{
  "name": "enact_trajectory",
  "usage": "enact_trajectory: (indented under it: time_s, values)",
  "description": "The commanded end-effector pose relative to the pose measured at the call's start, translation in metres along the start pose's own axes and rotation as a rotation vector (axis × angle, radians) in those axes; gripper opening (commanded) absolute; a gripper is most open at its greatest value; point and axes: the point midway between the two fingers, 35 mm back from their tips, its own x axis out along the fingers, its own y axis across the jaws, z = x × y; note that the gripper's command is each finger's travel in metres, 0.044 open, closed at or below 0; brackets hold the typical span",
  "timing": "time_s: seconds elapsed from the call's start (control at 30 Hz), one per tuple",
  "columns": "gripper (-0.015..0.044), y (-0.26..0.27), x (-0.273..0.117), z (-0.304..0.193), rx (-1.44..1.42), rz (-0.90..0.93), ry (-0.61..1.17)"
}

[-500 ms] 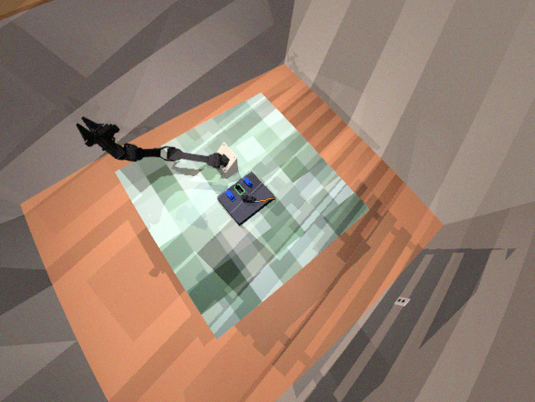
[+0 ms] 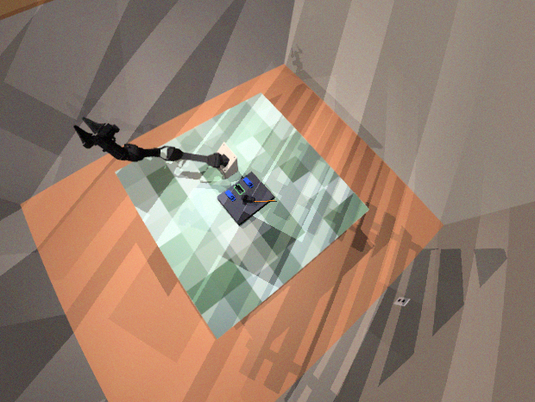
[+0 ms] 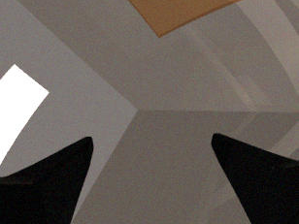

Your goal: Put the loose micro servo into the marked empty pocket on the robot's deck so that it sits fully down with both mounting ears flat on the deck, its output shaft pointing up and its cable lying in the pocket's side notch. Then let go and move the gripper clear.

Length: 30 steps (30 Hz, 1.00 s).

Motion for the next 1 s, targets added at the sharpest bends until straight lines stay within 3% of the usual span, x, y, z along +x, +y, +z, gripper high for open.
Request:
enact_trajectory:
  time_s: [0.0, 0.97]
  values:
    - [0.044, 0.013, -0.002, -0.01, 0.041, 0.018, 0.038]
    - [0.044, 0.121, -0.03, -0.086, 0.533, 0.143, 0.388]
